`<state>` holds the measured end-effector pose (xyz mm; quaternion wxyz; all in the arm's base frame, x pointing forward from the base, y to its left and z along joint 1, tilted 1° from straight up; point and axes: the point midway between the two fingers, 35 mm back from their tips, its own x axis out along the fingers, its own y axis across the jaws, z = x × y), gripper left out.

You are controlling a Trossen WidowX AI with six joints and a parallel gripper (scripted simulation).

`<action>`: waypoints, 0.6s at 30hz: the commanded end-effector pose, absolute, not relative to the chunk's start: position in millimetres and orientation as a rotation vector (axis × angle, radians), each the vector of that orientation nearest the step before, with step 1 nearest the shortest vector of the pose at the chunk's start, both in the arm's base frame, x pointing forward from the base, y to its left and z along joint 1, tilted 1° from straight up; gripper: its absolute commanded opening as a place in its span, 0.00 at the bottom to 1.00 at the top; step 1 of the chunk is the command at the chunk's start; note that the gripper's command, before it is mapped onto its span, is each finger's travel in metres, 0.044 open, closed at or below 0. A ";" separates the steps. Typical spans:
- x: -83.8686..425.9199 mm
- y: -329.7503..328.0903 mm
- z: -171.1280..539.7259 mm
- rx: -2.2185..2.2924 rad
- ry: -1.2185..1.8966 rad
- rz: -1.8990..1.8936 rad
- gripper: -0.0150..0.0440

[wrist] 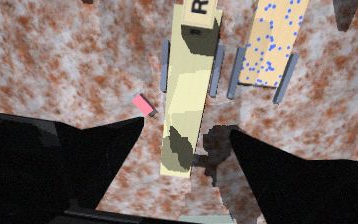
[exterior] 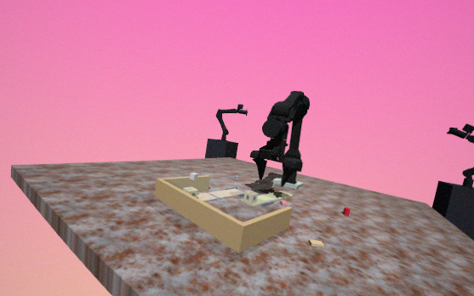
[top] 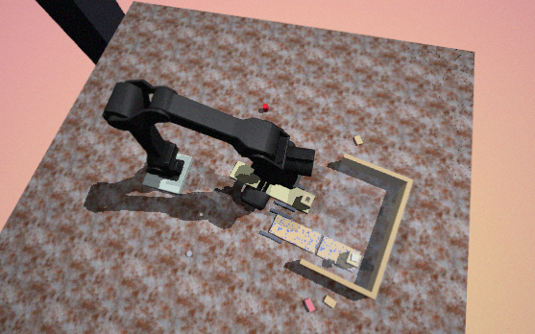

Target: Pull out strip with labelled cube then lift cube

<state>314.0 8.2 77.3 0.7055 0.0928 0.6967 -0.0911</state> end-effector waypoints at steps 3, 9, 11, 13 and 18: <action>335.9 3.0 79.7 0.203 1.551 -0.201 1.00; 357.1 -2.0 83.1 0.203 1.549 -0.201 1.00; 364.2 -3.5 84.1 0.203 1.548 -0.201 1.00; 371.3 -5.1 85.2 0.203 1.547 -0.201 1.00; 389.4 -8.9 87.4 0.202 1.546 -0.202 1.00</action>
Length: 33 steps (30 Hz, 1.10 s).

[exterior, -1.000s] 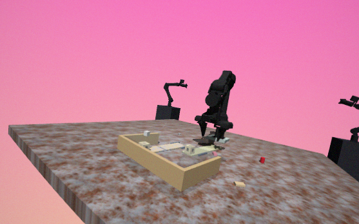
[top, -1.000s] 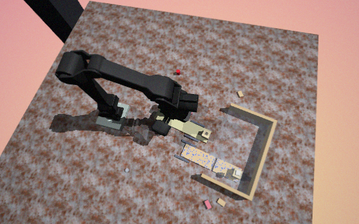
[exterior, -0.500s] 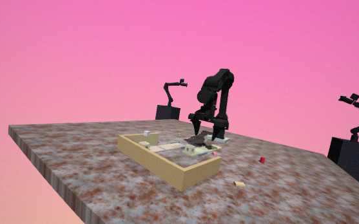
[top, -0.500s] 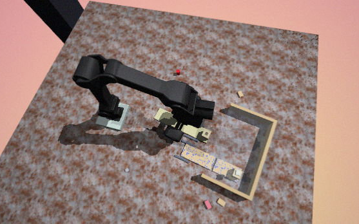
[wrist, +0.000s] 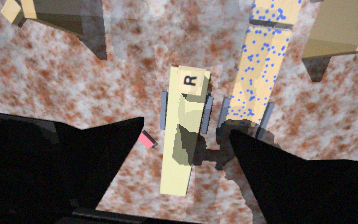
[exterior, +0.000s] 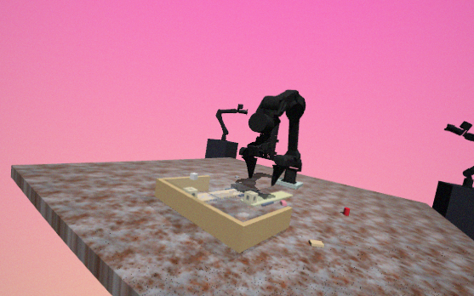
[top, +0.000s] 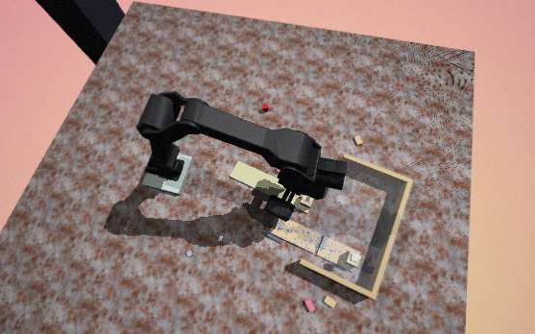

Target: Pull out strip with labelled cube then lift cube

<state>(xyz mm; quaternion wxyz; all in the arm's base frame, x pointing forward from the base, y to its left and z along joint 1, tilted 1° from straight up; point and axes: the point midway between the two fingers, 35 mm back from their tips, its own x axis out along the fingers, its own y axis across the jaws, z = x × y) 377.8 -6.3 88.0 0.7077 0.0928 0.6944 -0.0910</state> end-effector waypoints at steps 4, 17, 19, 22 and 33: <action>403.8 -12.0 88.6 0.202 1.544 -0.202 1.00; 420.6 -15.5 79.8 0.202 1.543 -0.202 0.69; 420.8 -15.4 76.5 0.202 1.543 -0.202 0.68; 421.2 -15.3 71.6 0.202 1.543 -0.202 0.68; 421.9 -15.1 53.7 0.202 1.543 -0.202 0.68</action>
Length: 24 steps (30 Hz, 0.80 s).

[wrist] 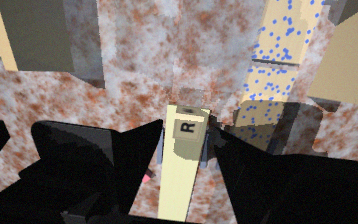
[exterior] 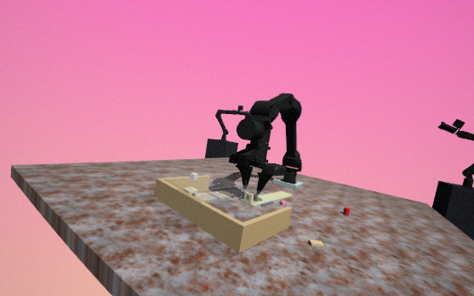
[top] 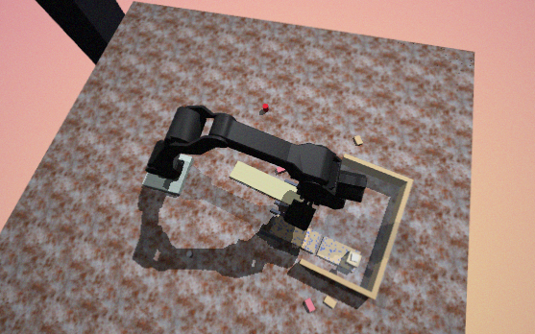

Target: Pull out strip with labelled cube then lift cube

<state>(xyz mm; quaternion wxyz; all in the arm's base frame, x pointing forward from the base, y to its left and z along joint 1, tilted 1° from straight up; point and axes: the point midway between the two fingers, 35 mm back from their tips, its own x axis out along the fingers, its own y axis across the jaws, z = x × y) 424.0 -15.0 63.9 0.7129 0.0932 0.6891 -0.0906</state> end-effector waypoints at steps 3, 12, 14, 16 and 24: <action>421.9 -15.1 48.8 0.202 1.543 -0.202 0.68; 421.4 -15.0 34.5 0.202 1.543 -0.202 0.68; 421.4 -15.0 33.4 0.202 1.543 -0.202 0.68; 421.4 -15.0 33.4 0.202 1.543 -0.202 0.68; 422.6 -14.8 36.0 0.206 1.537 -0.201 0.63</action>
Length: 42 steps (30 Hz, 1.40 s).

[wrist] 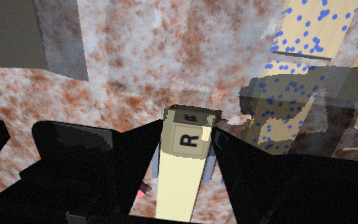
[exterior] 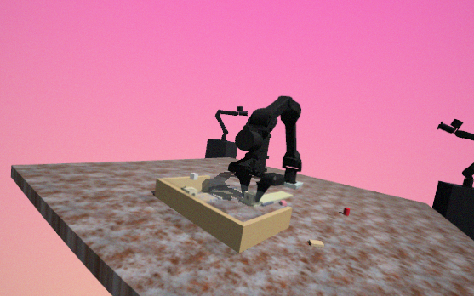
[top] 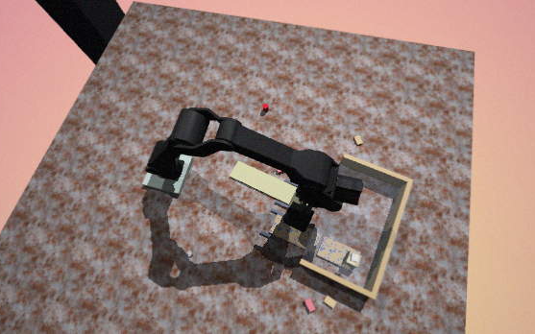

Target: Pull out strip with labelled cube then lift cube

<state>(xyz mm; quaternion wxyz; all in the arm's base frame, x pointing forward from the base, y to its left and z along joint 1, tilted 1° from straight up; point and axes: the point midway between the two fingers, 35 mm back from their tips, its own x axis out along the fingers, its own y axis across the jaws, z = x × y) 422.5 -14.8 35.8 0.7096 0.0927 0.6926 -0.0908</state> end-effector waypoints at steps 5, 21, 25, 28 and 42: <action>422.6 -14.8 36.0 0.206 1.537 -0.201 0.48; 395.4 -13.8 56.8 0.204 1.542 -0.202 0.25; 379.9 -13.2 66.5 0.203 1.545 -0.202 0.25; 367.9 -12.7 73.2 0.202 1.547 -0.202 0.25; 332.3 -11.5 76.6 0.202 1.551 -0.202 0.25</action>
